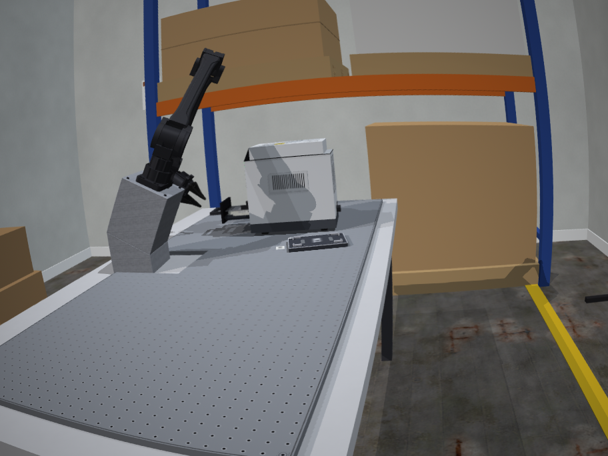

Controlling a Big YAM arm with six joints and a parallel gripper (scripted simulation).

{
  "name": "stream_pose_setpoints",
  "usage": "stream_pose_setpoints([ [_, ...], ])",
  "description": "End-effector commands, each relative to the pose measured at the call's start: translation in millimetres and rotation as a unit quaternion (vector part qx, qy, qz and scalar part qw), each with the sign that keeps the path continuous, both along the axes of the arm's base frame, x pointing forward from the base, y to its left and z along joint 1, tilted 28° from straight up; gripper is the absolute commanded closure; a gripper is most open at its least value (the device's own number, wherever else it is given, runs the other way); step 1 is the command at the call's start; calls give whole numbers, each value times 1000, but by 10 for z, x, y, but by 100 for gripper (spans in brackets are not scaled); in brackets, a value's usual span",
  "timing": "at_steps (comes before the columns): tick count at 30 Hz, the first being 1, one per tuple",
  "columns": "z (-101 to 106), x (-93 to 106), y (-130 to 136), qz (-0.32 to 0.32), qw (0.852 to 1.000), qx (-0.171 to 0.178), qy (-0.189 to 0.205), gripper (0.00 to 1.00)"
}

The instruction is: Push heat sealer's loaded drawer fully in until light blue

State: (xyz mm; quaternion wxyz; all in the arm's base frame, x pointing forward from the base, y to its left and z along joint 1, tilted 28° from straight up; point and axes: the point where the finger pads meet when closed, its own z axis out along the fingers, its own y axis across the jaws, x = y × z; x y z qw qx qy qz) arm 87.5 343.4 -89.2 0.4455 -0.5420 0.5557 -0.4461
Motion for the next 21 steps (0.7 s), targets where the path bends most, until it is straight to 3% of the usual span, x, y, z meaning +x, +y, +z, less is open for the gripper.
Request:
stream_pose_setpoints([
  [1, 74, 49, 36, -3, 1000, 9, 4, 70],
  [21, 52, 117, 43, 2, 1000, 9, 4, 70],
])
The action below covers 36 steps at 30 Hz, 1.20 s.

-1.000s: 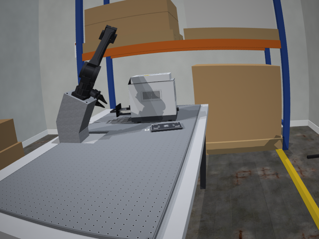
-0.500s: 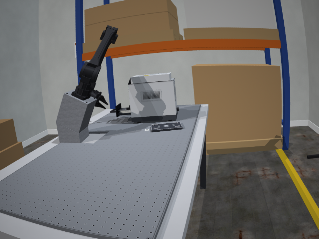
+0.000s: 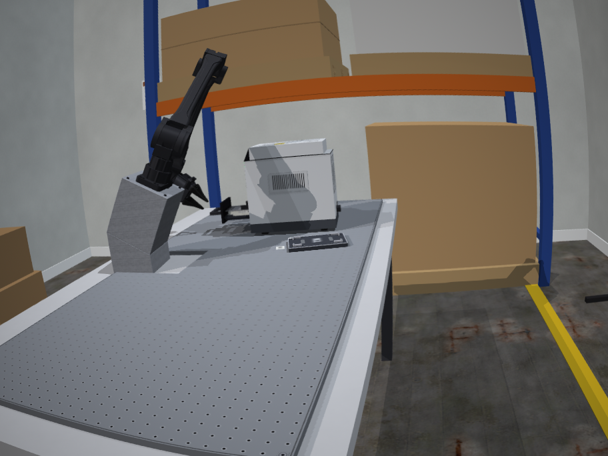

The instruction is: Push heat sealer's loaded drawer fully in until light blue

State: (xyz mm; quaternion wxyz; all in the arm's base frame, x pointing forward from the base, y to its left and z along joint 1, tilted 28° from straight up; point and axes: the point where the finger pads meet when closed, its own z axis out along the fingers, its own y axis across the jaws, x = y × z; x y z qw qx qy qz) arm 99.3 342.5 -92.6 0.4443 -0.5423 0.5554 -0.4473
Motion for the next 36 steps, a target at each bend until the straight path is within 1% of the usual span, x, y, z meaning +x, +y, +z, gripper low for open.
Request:
stream_pose_setpoints([
  [1, 85, 28, 47, 0, 1000, 11, 3, 70],
  [14, 68, 129, 40, -3, 1000, 11, 3, 70],
  [16, 68, 129, 40, -3, 1000, 11, 3, 70],
  [17, 66, 97, 52, 3, 1000, 11, 3, 70],
  [19, 64, 148, 40, -3, 1000, 11, 3, 70],
  [31, 49, 228, 38, -3, 1000, 11, 3, 70],
  [33, 49, 228, 38, -3, 1000, 11, 3, 70],
  [34, 46, 197, 50, 2, 1000, 11, 3, 70],
  [36, 45, 248, 37, -3, 1000, 11, 3, 70],
])
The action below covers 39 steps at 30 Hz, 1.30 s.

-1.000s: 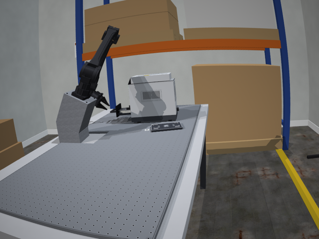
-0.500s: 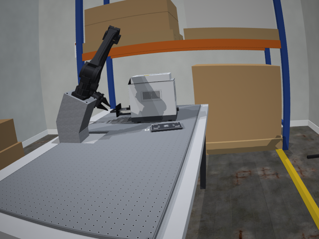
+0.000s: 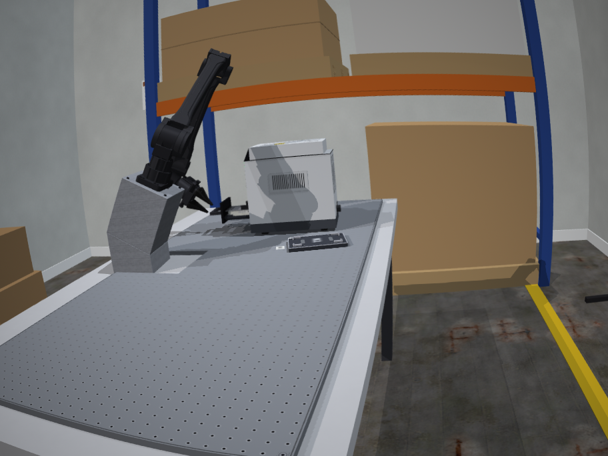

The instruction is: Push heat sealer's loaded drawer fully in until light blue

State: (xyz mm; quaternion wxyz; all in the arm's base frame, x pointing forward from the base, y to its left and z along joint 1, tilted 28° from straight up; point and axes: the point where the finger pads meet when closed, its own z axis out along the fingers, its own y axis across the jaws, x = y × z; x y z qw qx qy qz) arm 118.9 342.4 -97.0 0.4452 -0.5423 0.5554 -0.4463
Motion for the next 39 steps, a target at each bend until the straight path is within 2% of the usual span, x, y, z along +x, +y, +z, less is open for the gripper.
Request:
stream_pose_setpoints([
  [1, 87, 58, 37, -4, 1000, 10, 2, 70],
  [12, 73, 130, 35, -4, 1000, 10, 2, 70],
  [15, 71, 98, 49, 2, 1000, 10, 2, 70],
  [39, 43, 282, 31, -4, 1000, 9, 2, 70],
])
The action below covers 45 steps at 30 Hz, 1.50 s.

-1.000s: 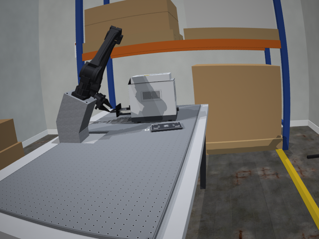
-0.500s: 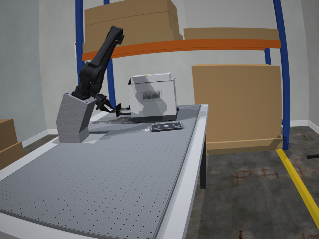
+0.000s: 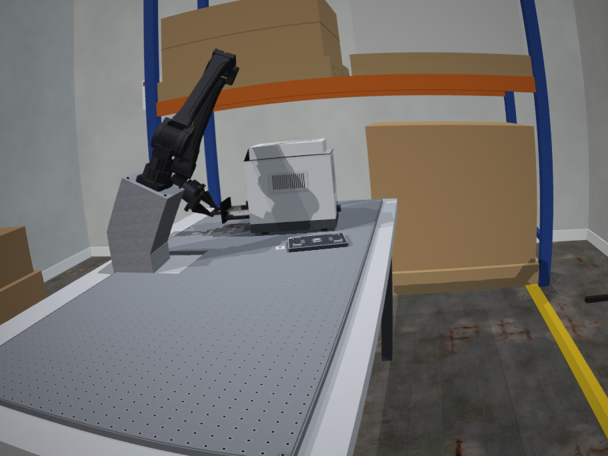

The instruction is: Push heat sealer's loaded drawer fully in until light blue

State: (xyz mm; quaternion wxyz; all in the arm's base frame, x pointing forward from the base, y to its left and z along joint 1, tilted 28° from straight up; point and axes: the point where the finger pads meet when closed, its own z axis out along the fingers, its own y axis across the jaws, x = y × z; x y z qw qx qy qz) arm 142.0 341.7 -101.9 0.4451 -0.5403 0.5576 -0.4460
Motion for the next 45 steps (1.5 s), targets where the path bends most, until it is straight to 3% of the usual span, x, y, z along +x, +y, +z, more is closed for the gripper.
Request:
stream_pose_setpoints([
  [1, 91, 57, 38, -2, 1000, 7, 1, 70],
  [45, 85, 21, 61, 6, 1000, 8, 2, 70],
])
